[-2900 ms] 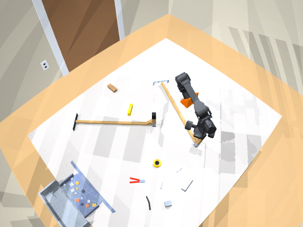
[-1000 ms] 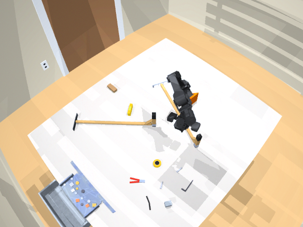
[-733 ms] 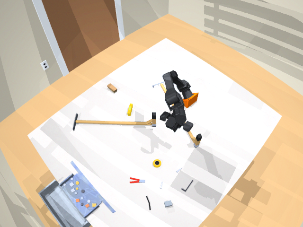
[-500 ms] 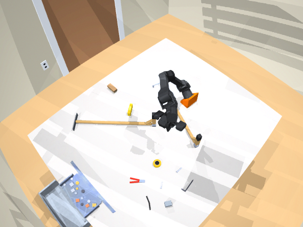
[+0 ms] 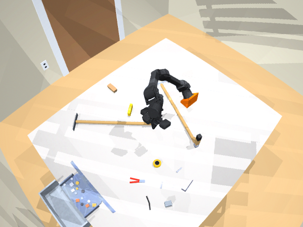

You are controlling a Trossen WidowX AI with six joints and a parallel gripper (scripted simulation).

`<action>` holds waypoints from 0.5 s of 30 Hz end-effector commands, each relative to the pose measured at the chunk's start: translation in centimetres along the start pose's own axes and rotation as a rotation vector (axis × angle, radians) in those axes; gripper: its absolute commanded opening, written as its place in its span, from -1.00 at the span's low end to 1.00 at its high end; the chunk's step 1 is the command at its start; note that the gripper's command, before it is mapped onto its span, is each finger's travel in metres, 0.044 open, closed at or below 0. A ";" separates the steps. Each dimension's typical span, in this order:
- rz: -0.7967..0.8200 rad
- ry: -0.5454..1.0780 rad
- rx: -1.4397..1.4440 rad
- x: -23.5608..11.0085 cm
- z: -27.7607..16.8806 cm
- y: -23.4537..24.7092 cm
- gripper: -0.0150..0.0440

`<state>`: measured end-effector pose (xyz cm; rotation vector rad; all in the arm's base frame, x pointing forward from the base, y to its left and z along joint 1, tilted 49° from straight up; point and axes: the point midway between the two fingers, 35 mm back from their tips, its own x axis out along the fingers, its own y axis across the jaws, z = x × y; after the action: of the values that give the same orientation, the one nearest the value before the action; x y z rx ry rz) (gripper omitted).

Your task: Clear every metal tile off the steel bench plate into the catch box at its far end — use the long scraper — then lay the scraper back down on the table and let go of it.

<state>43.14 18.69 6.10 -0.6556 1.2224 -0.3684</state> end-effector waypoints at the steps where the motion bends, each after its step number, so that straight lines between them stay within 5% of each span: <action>1: -0.013 -0.023 0.040 -0.1 1.2 -2.5 -0.49; 15: -0.077 -0.063 0.161 0.5 3.4 -10.6 -0.49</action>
<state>46.69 12.64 11.56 -0.5881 1.1269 -0.4758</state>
